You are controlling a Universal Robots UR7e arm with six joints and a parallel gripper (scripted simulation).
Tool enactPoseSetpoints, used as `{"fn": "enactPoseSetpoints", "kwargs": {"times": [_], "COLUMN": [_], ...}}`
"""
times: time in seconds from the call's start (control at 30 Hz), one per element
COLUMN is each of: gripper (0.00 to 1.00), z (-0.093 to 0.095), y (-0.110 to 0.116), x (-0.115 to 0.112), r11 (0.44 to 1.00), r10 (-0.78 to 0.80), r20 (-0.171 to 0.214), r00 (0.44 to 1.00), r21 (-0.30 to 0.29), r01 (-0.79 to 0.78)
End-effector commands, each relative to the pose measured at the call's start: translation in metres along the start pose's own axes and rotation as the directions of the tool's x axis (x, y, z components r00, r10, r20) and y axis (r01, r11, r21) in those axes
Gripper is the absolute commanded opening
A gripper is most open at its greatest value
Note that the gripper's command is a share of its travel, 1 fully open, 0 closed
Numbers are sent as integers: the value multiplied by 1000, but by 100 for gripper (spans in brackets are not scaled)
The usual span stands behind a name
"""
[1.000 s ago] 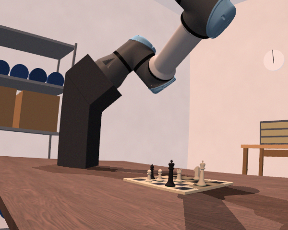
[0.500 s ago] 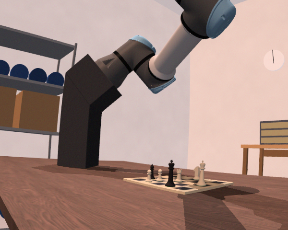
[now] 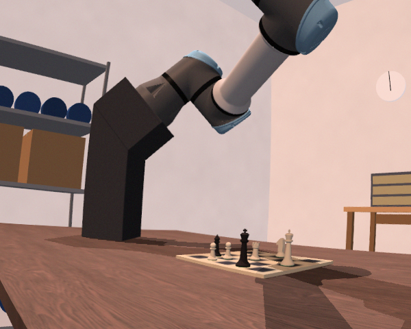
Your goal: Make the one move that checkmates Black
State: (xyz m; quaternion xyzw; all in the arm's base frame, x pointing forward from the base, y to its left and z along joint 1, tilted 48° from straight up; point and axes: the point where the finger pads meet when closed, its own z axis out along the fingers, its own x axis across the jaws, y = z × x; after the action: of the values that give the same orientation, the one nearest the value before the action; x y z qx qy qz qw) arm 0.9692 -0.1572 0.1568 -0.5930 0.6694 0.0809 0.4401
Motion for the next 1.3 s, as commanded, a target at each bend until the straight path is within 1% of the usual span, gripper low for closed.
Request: {"fn": "enactPoseSetpoints", "kwargs": {"times": [0.0, 0.2, 0.4, 0.47, 0.73, 0.87, 0.97, 1.03, 1.17, 1.27], "gripper": [100, 100, 100, 100, 100, 100, 100, 100, 100, 100], "z": [1, 2, 4, 4, 10, 12, 16, 16, 21, 25], "y": [2, 7, 16, 16, 38, 52, 66, 66, 86, 103], "x": [-5, -9, -14, -14, -28, -37, -45, -45, -58, -68], "r11": [1000, 999, 995, 995, 970, 940, 908, 908, 848, 790], "r10": [14, 51, 104, 104, 245, 340, 419, 419, 528, 608], "r20": [-12, -35, -68, -68, -153, -207, -253, -253, -315, -359], "r00": [1000, 998, 992, 992, 957, 917, 872, 872, 789, 708], "r21": [1, 4, 13, 13, 41, 73, 99, 99, 145, 186], "r01": [-14, -51, -104, -104, -241, -332, -408, -408, -510, -584]}}
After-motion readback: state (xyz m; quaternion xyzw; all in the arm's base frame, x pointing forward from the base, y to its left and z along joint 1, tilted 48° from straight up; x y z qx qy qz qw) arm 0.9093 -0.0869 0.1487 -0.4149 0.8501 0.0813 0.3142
